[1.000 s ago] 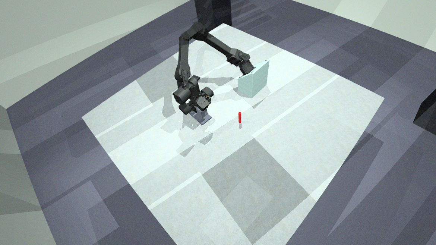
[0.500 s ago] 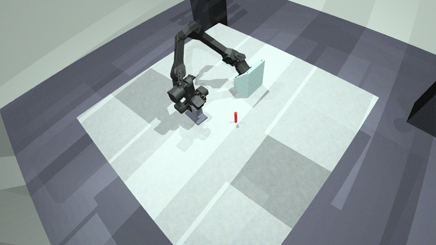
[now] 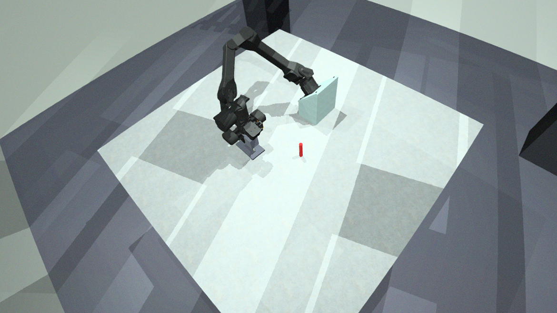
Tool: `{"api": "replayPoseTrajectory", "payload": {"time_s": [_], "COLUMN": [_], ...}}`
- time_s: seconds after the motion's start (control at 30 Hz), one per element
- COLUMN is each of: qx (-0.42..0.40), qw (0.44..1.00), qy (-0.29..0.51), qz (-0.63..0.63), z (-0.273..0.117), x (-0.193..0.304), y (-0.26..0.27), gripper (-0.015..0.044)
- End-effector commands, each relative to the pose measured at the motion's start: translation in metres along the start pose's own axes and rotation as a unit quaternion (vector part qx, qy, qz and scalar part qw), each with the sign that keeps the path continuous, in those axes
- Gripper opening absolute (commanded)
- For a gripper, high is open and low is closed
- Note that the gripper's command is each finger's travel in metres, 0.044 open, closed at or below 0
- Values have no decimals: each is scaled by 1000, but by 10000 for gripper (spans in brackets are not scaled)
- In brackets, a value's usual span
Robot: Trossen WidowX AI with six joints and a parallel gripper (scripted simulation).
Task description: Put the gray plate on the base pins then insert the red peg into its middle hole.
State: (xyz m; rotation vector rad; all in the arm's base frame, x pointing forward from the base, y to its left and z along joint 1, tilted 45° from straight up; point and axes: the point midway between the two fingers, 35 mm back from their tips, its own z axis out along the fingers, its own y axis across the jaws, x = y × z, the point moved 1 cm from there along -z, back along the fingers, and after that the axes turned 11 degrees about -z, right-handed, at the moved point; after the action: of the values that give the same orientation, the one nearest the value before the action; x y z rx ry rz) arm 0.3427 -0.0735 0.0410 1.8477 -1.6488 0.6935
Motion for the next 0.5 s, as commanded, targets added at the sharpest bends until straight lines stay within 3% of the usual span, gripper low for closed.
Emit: {"api": "replayPoseTrajectory", "payload": {"time_s": [0.0, 0.47], "qx": [1, 1], "qw": [1000, 1000], "qy": [2, 2], "qz": [-1, -1], "z": [2, 19], "x": [1, 1], "y": [0, 0], "gripper": [0, 0]}}
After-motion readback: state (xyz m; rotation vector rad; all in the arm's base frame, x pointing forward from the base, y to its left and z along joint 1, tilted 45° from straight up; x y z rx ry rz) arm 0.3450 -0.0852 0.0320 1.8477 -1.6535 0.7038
